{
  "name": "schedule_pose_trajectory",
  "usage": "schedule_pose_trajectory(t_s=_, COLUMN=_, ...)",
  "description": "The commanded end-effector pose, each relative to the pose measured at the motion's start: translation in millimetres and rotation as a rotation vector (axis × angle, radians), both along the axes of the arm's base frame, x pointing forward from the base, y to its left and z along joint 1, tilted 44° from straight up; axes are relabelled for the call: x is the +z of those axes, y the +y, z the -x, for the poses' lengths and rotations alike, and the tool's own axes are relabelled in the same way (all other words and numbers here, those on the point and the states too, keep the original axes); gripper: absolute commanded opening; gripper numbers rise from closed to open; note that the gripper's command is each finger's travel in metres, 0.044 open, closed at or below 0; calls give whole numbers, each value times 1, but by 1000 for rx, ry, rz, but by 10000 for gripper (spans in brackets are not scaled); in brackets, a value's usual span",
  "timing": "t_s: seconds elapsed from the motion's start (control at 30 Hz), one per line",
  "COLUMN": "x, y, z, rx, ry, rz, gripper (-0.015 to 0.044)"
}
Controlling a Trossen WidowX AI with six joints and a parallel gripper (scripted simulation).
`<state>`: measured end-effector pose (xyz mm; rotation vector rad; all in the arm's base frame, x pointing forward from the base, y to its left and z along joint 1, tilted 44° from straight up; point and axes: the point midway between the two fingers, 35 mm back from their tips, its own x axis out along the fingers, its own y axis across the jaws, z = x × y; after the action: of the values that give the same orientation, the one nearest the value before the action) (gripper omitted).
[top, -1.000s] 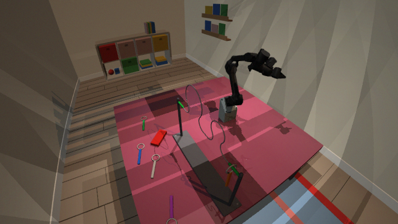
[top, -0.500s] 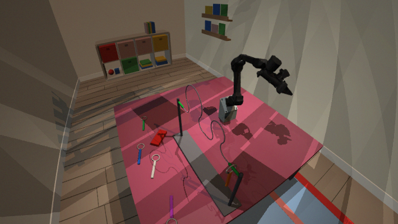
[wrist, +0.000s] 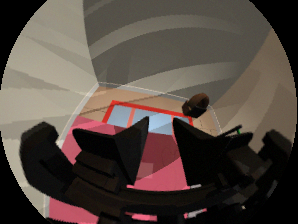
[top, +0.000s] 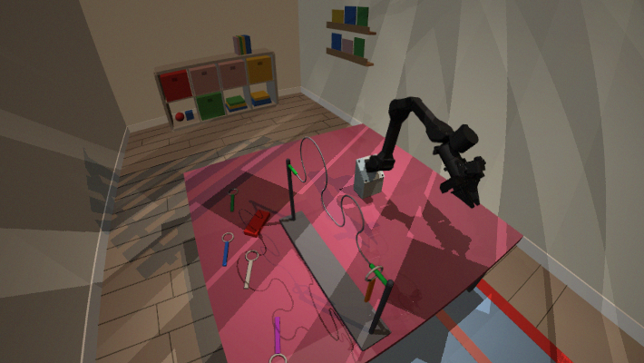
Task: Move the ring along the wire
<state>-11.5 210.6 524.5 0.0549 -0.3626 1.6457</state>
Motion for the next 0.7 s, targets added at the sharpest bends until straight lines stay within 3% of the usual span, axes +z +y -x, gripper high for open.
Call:
schedule_pose_trajectory(t_s=0.0, x=2, y=43, z=-29, rx=-133, ry=132, rz=17, gripper=160)
schedule_pose_trajectory(t_s=0.67, x=-59, y=190, z=-162, rx=-771, ry=695, rz=-132, gripper=160)
